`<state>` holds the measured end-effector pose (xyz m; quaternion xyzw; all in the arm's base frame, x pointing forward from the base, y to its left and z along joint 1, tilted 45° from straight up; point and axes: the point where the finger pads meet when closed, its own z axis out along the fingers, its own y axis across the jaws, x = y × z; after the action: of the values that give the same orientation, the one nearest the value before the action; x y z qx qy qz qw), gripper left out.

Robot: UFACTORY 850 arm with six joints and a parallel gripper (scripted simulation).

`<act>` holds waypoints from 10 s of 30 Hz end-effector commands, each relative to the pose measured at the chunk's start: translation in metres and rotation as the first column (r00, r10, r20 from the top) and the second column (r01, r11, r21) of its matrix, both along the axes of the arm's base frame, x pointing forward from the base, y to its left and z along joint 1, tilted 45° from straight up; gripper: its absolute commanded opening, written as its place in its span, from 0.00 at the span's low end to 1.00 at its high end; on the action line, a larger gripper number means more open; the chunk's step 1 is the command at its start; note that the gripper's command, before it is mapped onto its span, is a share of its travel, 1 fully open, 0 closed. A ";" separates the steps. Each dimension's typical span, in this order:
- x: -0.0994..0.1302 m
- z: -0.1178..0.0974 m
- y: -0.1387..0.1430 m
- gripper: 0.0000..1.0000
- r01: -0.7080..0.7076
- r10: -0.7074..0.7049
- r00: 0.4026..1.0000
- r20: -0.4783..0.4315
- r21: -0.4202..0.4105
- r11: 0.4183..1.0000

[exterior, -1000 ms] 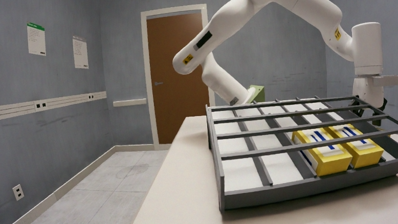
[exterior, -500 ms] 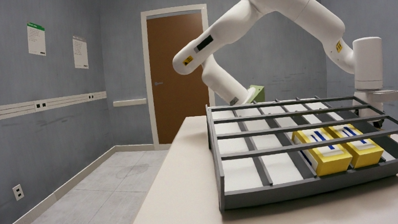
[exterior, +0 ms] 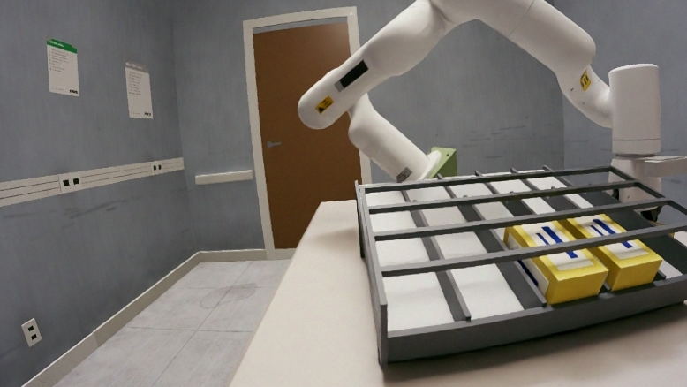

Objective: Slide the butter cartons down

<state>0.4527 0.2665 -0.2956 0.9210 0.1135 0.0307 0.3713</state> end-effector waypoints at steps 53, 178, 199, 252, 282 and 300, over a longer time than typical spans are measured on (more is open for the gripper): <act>-0.034 0.186 0.184 0.00 0.000 0.000 1.000 0.000 0.000 1.000; -0.082 0.223 0.013 0.00 0.204 -0.221 0.955 -0.197 -0.100 0.974; -0.085 0.210 -0.002 0.00 0.204 -0.221 0.955 -0.197 -0.100 0.974; -0.087 0.205 -0.007 0.00 0.204 -0.221 0.955 -0.197 -0.100 0.974; -0.087 0.202 -0.011 0.00 0.204 -0.221 0.955 -0.197 -0.099 0.974; -0.088 0.200 -0.012 0.00 0.204 -0.221 0.955 -0.197 -0.099 0.974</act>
<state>0.3648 0.2541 -0.0950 0.9106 0.0527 -0.1103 0.3948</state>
